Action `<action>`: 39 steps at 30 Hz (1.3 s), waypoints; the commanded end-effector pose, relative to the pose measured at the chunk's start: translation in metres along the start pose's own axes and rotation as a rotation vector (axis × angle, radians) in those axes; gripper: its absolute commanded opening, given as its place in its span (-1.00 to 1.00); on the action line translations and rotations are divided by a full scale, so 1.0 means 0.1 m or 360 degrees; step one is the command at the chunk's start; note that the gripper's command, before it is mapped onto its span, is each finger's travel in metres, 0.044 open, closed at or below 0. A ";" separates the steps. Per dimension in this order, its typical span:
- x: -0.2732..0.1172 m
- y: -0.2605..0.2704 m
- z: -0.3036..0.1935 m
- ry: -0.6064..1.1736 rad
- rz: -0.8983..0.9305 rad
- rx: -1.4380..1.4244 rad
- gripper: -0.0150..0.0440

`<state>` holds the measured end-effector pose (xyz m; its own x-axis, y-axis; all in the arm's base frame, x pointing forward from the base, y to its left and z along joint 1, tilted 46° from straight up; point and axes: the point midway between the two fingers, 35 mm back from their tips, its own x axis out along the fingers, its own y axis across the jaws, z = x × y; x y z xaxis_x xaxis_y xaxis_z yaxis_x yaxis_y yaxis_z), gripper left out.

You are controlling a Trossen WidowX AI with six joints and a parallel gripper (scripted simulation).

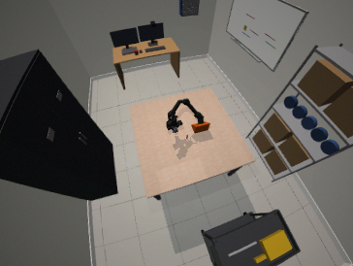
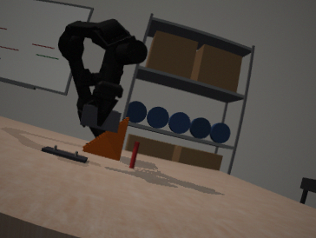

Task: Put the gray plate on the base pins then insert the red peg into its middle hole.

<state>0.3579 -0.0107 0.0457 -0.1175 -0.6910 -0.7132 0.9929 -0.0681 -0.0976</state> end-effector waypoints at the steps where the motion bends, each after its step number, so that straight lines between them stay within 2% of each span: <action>1: 0.05 -0.03 0.13 -0.0007 0.0005 0.0025 -0.49; 22: 0.37 -0.23 0.69 -0.0042 -0.0001 0.0188 -0.49; 39: 0.38 -0.24 0.71 -0.0044 -0.0002 0.0193 -0.49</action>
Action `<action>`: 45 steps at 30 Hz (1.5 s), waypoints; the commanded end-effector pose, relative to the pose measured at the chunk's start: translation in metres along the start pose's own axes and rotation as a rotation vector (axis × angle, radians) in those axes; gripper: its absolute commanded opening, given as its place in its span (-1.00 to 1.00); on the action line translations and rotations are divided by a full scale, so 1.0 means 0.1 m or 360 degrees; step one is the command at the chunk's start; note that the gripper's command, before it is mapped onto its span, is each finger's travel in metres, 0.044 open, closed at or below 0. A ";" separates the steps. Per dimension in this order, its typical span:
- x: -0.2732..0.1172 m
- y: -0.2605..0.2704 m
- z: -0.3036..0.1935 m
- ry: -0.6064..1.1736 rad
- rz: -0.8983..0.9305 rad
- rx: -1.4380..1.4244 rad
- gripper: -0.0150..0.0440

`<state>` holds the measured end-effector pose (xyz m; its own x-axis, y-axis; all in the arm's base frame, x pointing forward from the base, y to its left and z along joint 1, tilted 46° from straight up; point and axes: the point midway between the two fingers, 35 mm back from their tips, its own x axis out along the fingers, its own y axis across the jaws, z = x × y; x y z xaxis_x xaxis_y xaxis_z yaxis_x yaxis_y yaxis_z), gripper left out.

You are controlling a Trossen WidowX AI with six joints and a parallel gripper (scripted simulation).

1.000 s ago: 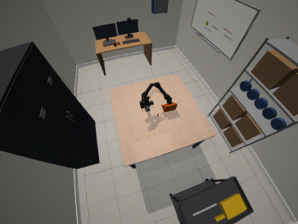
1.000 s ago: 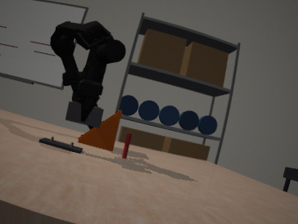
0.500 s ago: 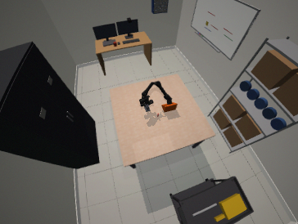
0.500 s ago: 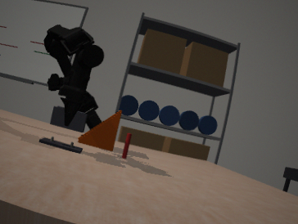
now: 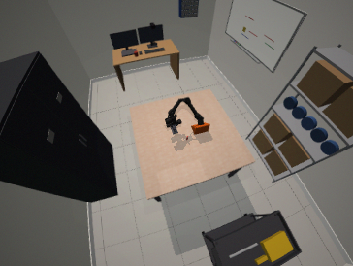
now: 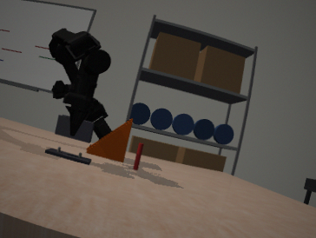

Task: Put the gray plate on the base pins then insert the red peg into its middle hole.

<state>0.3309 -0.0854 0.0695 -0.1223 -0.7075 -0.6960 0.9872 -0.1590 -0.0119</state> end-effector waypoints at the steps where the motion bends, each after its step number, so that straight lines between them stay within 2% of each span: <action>1: 0.00 0.00 0.01 -0.0005 0.0005 -0.0005 -0.49; 11: 0.01 0.01 0.02 -0.0006 0.0005 -0.0005 -0.49; 38: 0.39 0.01 0.02 -0.0009 0.0006 -0.0005 -0.49; 45: 0.35 0.02 0.03 0.0000 0.0013 0.0011 -0.49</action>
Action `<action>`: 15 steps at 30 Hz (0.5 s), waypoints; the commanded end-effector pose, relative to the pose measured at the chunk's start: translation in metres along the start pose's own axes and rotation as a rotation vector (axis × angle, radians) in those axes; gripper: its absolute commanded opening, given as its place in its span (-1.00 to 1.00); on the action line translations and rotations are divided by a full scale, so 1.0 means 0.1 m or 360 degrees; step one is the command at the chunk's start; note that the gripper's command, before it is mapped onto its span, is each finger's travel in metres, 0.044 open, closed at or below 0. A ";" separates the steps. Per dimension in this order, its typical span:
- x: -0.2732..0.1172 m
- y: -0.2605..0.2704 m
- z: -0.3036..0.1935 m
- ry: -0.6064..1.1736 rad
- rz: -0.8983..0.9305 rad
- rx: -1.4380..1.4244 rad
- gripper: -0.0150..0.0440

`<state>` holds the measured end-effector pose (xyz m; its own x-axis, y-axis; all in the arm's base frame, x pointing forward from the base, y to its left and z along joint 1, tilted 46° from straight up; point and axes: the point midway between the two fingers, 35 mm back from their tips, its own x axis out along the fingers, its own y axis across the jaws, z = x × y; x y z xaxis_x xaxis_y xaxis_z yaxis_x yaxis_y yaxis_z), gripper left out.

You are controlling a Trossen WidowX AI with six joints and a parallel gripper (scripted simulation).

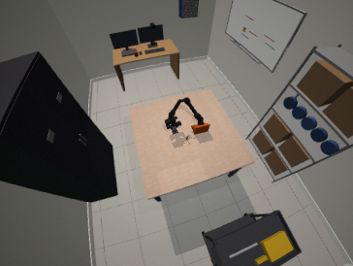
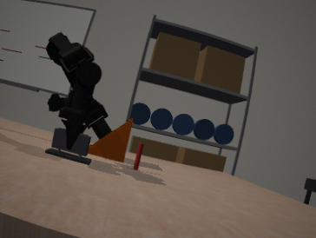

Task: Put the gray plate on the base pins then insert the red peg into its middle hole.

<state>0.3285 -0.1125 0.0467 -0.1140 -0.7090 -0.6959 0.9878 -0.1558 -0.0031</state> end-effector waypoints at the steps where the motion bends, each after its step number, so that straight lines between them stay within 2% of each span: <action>1: 0.00 0.00 0.00 0.0000 0.0000 0.0004 -0.49; 15: 0.00 0.00 0.00 0.0000 0.0000 0.0004 0.75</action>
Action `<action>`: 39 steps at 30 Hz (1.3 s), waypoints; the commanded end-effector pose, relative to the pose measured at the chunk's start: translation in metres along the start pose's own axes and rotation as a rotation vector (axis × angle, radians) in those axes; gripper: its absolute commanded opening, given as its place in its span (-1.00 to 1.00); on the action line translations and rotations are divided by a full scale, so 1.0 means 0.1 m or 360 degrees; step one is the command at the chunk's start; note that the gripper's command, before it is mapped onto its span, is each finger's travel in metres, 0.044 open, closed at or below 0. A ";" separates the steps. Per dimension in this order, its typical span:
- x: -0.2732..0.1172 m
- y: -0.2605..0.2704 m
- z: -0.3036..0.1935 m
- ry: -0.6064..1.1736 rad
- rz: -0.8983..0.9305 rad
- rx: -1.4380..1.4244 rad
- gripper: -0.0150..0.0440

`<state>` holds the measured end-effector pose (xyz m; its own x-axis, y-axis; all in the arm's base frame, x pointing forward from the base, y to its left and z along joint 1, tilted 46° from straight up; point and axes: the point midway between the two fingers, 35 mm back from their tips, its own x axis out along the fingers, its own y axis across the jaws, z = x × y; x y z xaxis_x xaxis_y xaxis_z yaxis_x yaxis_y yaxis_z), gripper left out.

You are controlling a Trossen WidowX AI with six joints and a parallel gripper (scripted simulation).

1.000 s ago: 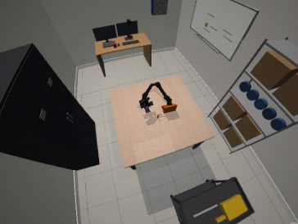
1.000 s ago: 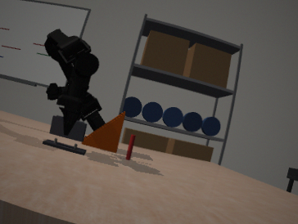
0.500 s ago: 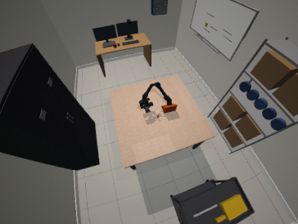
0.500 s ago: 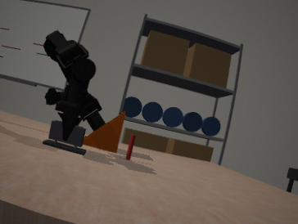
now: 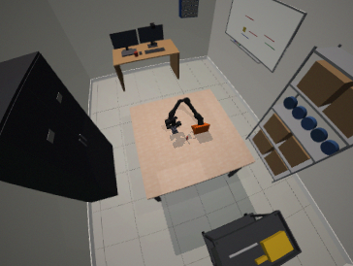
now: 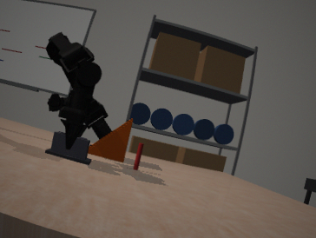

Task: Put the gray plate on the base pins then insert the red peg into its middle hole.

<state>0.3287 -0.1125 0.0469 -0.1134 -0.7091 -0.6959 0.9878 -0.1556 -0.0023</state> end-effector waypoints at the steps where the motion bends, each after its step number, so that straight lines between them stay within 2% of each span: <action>1: 0.00 0.00 0.00 0.0000 -0.0001 0.0004 0.84; 3: 0.00 0.00 0.00 0.0000 -0.0001 0.0004 1.00; 8: -0.09 0.02 -0.01 0.0004 -0.0001 0.0002 1.00; 16: -1.13 0.01 -0.02 0.0001 -0.0011 -0.0015 1.00; 25: -1.16 0.06 -0.04 0.0003 -0.0010 -0.0024 1.00; 34: -1.26 -0.58 -1.37 0.0053 0.0000 -0.0490 1.00; 39: -1.21 -1.10 -1.86 0.0024 -0.0011 -0.0729 1.00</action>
<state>0.2791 0.1045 0.0180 -0.1057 -0.6871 -0.7188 0.9555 0.1300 -0.2648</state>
